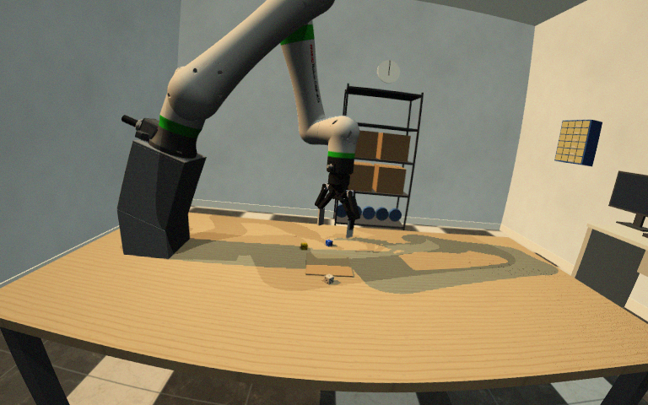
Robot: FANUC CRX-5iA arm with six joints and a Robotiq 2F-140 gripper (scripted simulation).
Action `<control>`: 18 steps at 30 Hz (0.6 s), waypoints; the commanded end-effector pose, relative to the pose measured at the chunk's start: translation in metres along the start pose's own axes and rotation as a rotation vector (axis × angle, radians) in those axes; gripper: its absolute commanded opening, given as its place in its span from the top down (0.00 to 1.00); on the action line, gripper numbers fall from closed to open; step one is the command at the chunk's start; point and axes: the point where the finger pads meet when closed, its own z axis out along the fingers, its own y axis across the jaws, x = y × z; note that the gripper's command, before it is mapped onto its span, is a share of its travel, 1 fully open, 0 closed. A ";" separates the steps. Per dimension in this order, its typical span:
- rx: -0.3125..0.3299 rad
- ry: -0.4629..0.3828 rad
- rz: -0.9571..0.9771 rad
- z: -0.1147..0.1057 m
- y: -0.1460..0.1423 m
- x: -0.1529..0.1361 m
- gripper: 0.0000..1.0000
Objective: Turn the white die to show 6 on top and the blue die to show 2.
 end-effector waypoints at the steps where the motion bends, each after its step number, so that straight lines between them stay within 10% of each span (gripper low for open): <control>1: 0.000 0.000 0.000 0.000 0.000 0.000 0.00; 18: 0.000 0.000 0.000 -0.026 0.000 0.000 0.00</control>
